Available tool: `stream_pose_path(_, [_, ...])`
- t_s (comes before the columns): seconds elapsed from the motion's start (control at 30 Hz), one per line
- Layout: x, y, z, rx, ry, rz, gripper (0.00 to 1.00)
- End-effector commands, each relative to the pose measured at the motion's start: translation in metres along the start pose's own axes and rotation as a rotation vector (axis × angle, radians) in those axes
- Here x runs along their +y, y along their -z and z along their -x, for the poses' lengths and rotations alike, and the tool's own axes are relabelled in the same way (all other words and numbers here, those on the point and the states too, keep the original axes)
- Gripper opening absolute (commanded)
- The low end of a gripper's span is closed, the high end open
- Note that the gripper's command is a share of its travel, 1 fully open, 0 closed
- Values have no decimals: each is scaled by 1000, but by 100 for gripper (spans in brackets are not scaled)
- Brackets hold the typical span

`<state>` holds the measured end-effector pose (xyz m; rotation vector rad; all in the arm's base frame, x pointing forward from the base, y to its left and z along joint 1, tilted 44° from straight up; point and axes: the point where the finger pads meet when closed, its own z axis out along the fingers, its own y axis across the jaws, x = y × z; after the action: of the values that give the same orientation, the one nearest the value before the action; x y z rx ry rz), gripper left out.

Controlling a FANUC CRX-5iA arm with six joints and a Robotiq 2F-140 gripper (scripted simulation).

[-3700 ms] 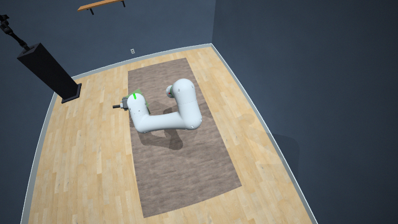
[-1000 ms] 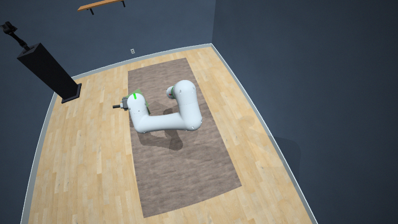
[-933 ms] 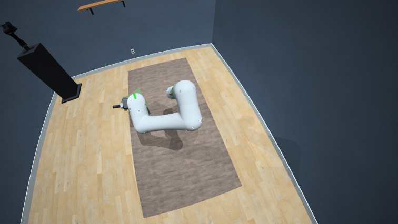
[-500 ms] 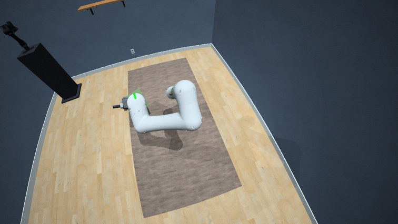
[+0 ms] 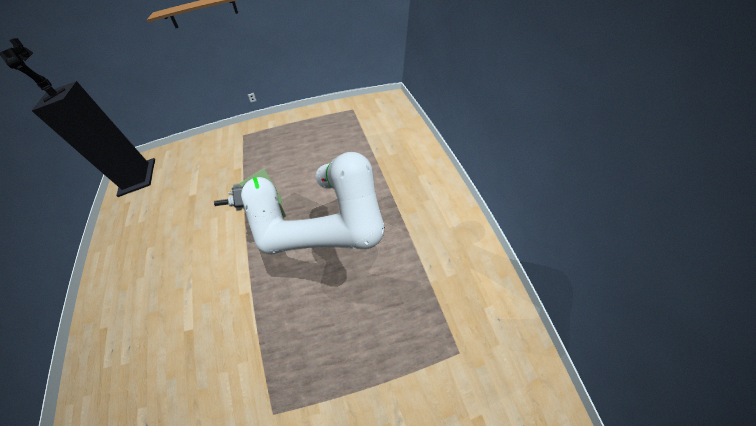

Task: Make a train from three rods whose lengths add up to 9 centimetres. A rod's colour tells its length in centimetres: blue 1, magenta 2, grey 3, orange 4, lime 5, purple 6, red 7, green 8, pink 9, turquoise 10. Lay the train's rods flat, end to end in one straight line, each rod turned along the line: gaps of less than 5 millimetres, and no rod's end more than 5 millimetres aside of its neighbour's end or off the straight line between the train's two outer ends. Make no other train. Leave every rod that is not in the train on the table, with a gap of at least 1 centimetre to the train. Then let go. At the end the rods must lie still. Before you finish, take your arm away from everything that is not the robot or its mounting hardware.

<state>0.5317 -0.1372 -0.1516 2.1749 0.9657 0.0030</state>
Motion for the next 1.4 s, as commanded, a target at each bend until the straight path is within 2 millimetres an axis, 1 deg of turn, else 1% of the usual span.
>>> stream_pose_path(0.0, [0,2,0,0,0,0,15])
stream_pose_path(0.1, [0,8,0,0,0,0,15])
stream_pose_path(0.23, [0,24,0,0,0,0,15])
stream_pose_path(0.3, [0,24,0,0,0,0,15])
stream_pose_path(0.57, [0,67,0,0,0,0,15])
stream_pose_path(0.7, [0,82,0,0,0,0,15])
stream_pose_path(0.8, [0,88,0,0,0,0,15])
stream_pose_path(1.0, [0,90,0,0,0,0,15])
stream_pose_path(1.03, [0,90,0,0,0,0,100])
stream_pose_path(1.37, [0,90,0,0,0,0,100])
